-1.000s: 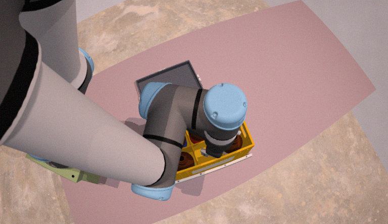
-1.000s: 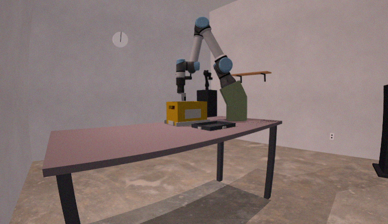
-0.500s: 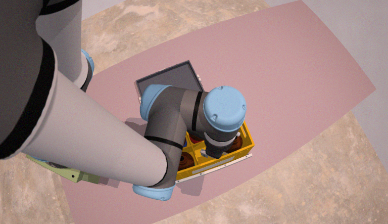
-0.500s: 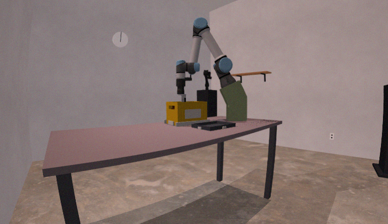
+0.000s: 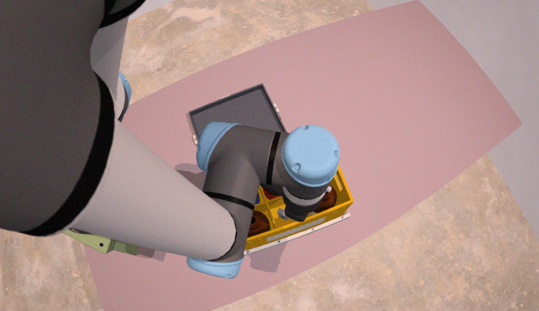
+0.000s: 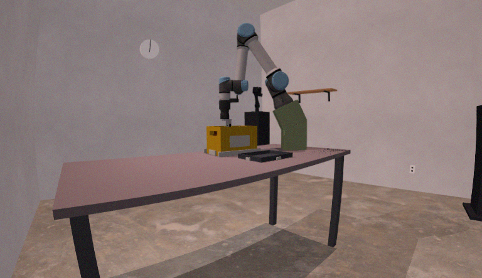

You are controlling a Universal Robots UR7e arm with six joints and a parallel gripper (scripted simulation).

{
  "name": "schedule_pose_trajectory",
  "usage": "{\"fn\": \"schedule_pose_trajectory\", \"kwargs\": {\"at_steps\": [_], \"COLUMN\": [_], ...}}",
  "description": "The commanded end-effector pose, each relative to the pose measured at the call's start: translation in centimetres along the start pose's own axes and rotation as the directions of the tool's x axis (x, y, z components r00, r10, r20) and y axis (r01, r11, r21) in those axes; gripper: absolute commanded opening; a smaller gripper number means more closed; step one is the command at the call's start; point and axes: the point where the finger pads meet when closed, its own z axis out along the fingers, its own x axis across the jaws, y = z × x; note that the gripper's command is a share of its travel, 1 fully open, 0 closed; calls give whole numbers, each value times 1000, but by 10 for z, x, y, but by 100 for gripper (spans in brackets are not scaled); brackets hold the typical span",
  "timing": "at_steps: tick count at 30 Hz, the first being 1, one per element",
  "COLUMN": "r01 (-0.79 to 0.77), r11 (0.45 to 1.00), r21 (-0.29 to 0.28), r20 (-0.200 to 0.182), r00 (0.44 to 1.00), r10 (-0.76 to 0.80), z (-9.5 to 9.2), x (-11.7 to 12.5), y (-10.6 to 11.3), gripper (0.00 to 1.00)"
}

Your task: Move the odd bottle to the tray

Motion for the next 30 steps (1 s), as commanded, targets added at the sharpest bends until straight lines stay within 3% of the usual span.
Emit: {"fn": "schedule_pose_trajectory", "kwargs": {"at_steps": [1, 30], "r01": [-2, -2], "r11": [1000, 1000], "r21": [-7, -7], "r20": [-1, -1], "r00": [1000, 1000], "r10": [2, 2], "z": [7, 13], "x": [0, 0], "y": [4, 4], "gripper": [100, 100]}}
